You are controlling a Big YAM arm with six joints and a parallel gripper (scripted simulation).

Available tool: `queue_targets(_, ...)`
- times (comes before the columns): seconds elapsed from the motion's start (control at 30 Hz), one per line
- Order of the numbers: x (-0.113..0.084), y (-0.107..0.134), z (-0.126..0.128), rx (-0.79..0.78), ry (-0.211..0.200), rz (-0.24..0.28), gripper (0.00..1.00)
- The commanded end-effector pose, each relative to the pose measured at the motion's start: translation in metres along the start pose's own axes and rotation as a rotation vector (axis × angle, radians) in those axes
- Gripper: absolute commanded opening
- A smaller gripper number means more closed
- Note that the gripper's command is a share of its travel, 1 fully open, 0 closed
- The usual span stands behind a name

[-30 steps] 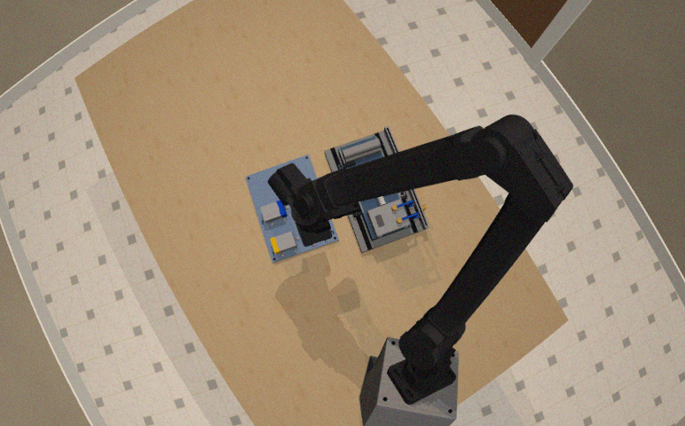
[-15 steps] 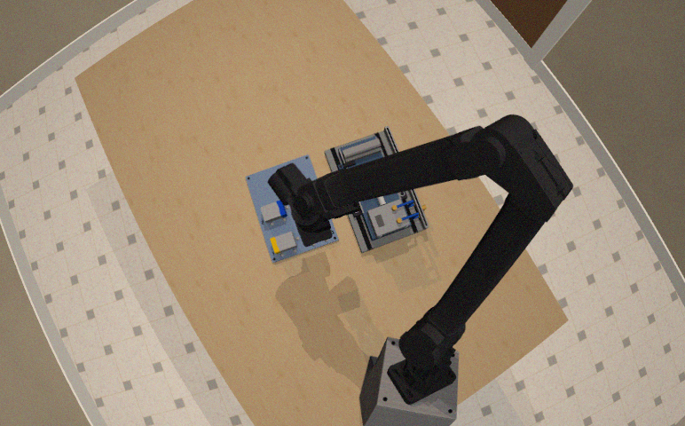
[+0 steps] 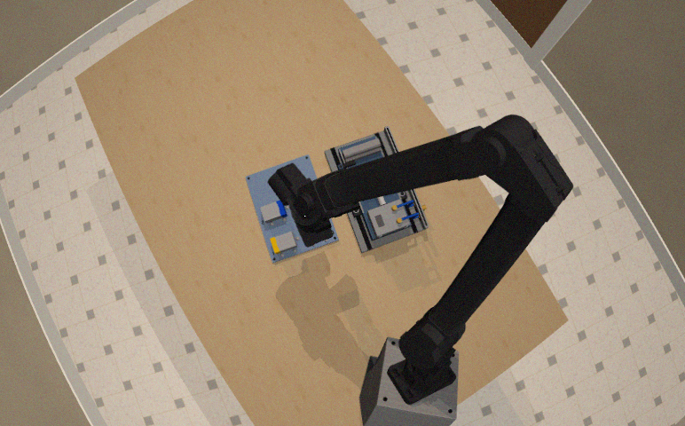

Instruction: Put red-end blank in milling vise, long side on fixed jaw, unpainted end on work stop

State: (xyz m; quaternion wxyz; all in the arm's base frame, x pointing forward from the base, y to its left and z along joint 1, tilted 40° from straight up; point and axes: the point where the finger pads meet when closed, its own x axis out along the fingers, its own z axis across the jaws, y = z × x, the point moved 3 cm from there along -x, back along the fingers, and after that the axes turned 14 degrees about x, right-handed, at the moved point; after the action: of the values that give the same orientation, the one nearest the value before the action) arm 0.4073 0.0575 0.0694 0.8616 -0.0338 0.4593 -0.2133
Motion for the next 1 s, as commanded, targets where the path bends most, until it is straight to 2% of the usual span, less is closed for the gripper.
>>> queue_targets(0.0, -0.016, 0.001, 0.024, -0.008, -0.039, 0.024, 0.00)
queue_targets(0.63, -0.014, -0.007, 0.033, -0.139, -0.036, 0.018, 0.00)
queue_targets(0.97, -0.012, -0.013, 0.041, -0.271, -0.034, 0.014, 0.00)
